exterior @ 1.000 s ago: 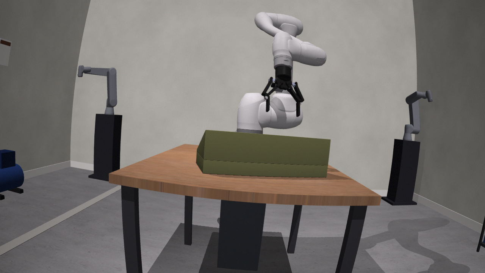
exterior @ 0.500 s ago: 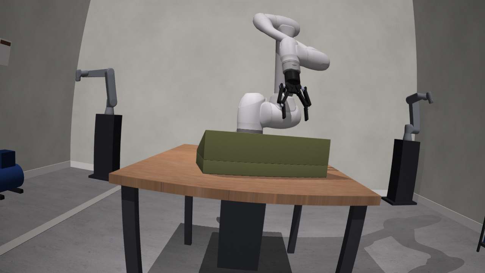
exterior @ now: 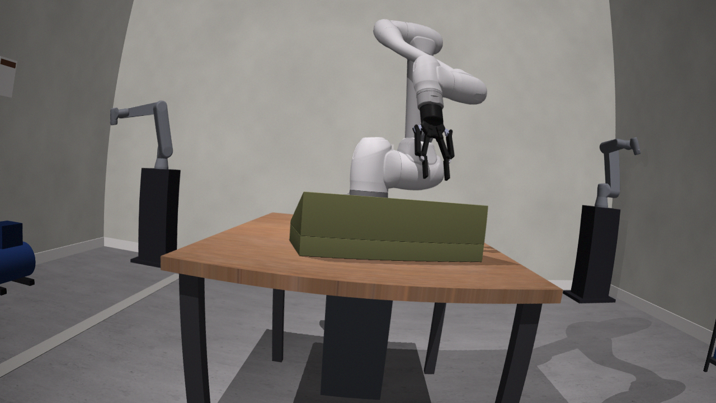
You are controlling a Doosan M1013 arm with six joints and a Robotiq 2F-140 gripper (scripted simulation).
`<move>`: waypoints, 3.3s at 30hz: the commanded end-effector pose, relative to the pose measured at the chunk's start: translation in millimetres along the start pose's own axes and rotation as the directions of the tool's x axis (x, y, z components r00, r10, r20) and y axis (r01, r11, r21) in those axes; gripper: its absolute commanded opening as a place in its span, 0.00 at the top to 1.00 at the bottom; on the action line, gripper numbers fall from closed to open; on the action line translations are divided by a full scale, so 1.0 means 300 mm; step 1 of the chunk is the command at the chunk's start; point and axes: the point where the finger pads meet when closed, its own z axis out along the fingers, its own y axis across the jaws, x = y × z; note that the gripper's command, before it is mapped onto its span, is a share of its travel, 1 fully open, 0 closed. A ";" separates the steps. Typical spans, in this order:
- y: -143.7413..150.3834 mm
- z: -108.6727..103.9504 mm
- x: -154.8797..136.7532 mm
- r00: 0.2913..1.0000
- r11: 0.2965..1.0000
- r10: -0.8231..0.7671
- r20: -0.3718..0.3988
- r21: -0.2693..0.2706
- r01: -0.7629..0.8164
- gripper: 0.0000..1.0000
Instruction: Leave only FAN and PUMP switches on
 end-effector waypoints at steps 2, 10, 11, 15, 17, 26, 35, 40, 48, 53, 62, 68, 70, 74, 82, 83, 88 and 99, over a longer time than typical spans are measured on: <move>0.000 -0.001 -0.002 1.000 1.000 0.000 0.001 0.000 0.000 0.50; 0.000 -0.001 -0.002 1.000 1.000 0.000 0.001 0.000 0.000 0.50; 0.000 -0.001 -0.002 1.000 1.000 0.000 0.001 0.000 0.000 0.50; 0.001 -0.001 -0.003 1.000 1.000 0.000 0.001 0.000 0.000 0.50; 0.005 0.000 -0.030 1.000 1.000 0.000 0.000 0.001 0.000 0.50; 0.026 0.005 -0.136 1.000 1.000 0.002 -0.002 0.008 -0.002 0.00; 0.025 0.056 -0.136 1.000 1.000 0.001 -0.003 0.007 -0.001 0.00; 0.025 0.125 -0.136 1.000 1.000 0.001 -0.003 0.007 -0.001 0.00; 0.024 0.202 -0.136 1.000 1.000 0.001 -0.003 0.007 -0.001 0.00; 0.024 0.234 -0.136 1.000 1.000 0.001 -0.003 0.007 -0.001 0.00; 0.024 0.239 -0.136 1.000 1.000 0.001 -0.003 0.007 -0.001 0.00; 0.024 0.239 -0.136 1.000 1.000 0.001 -0.003 0.007 -0.001 0.00; 0.024 0.239 -0.136 1.000 1.000 0.001 -0.003 0.007 -0.001 0.00; 0.024 0.239 -0.136 1.000 1.000 0.001 -0.003 0.007 -0.001 0.00; 0.024 0.239 -0.136 1.000 1.000 0.001 -0.003 0.007 -0.001 0.00; 0.024 0.239 -0.136 1.000 1.000 0.001 -0.003 0.007 -0.001 0.00; 0.024 0.239 -0.136 1.000 1.000 0.001 -0.003 0.007 -0.001 0.00; 0.024 0.239 -0.136 1.000 1.000 0.001 -0.003 0.007 -0.001 0.00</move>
